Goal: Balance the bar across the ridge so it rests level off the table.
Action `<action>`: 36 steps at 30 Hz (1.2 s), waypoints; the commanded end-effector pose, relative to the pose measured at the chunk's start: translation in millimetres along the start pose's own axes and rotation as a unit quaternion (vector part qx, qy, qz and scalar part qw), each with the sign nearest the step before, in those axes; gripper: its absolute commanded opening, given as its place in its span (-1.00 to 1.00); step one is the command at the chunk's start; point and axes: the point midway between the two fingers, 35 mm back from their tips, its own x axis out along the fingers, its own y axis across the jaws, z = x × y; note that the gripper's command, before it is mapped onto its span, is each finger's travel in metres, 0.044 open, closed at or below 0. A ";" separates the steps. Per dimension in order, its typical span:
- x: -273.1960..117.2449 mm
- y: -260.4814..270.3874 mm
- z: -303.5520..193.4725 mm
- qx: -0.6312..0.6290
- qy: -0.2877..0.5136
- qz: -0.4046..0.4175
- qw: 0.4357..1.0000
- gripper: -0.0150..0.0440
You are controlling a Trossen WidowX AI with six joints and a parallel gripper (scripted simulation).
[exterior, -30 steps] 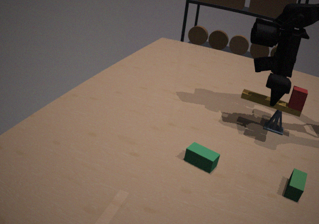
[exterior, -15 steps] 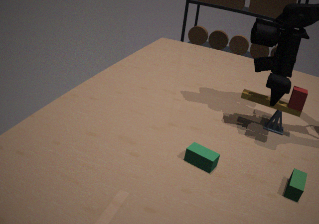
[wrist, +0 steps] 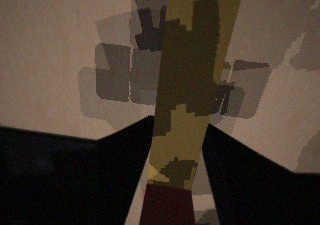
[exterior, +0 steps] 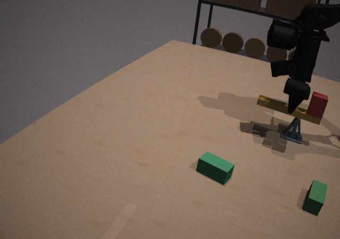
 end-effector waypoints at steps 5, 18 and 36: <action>0.0 0.0 0.0 0.000 0.000 0.000 1.000 -0.31; 0.0 0.0 0.0 0.000 0.000 0.000 1.000 0.07; 0.0 0.0 0.0 0.000 0.000 0.000 1.000 0.08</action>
